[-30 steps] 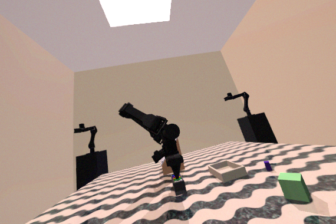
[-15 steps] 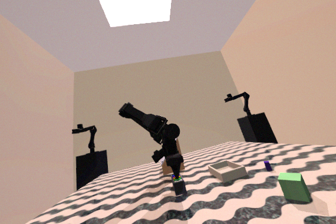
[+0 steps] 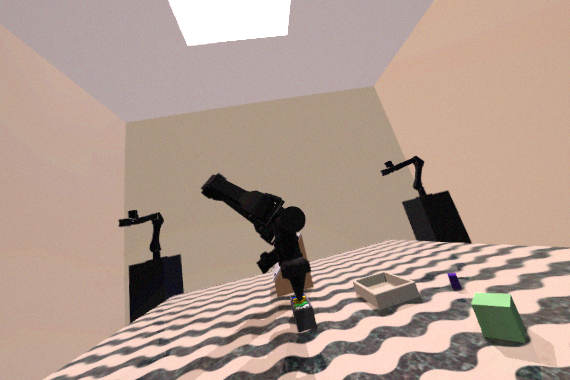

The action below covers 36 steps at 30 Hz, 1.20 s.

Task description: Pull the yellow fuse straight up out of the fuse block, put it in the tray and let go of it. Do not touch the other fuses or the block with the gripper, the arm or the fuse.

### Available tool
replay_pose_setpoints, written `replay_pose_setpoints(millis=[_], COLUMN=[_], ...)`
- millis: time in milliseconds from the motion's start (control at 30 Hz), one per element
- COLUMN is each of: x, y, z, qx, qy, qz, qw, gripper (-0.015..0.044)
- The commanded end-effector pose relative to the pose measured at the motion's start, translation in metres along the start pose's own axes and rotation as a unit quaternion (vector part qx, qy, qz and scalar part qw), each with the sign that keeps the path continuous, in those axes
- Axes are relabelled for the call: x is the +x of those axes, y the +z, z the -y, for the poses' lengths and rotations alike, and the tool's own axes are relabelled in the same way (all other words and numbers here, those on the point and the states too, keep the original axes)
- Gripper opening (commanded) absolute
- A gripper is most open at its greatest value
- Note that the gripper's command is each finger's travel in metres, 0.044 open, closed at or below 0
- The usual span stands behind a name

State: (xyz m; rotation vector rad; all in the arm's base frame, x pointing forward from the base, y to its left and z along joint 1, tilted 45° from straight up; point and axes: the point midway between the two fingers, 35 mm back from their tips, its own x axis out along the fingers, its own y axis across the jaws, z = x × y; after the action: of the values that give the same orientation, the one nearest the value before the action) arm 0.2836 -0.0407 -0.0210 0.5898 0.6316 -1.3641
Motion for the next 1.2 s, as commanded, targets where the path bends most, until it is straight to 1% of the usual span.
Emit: replay_pose_setpoints(millis=[0, 1167], x=[-0.004, -0.021], y=[-0.001, -0.001], z=[-0.001, -0.001], qx=[0.002, 0.001], qy=[0.001, 0.002], qz=[-0.001, -0.001], qw=[1.0, 1.0], gripper=[0.0, 0.0])
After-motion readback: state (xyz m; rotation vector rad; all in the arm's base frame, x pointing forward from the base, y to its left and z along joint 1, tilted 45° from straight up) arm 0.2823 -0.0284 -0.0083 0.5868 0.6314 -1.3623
